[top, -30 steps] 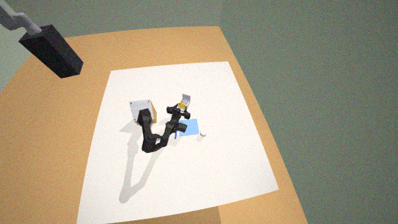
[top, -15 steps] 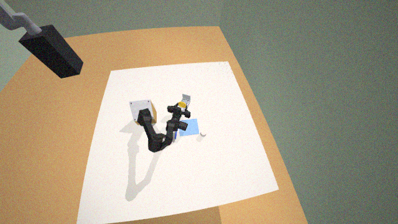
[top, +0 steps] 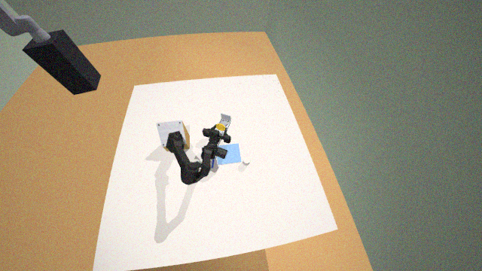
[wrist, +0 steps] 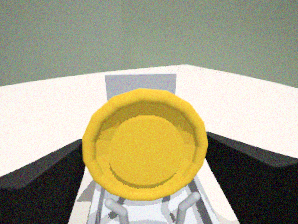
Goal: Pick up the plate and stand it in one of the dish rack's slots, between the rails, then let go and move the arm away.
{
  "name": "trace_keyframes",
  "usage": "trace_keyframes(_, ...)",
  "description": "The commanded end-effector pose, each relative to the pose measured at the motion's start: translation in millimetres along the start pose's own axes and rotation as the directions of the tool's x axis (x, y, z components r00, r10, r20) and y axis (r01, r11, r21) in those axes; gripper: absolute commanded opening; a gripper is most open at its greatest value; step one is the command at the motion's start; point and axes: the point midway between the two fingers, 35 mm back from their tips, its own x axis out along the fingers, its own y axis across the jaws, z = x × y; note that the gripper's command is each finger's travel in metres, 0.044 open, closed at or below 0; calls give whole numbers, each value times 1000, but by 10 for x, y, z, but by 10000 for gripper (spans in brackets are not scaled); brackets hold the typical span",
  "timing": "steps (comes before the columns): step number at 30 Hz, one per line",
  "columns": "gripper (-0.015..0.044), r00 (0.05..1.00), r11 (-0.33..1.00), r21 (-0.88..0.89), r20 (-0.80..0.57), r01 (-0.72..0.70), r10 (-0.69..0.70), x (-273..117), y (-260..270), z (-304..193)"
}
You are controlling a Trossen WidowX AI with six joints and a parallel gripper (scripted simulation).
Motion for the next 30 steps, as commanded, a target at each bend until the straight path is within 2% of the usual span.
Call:
trace_keyframes(1, 53, 1000, 1000, 0, 0, 0, 0, 0, 0, 0)
trace_keyframes(14, 394, 1000, 1000, 0, 0, 0, 0, 0, 0, 0)
trace_keyframes(23, 400, 1000, 1000, 0, -1, -1, 1, -1, -5, 16)
trace_keyframes(30, 400, 1000, 1000, 1, -12, -8, 8, -43, -92, 696)
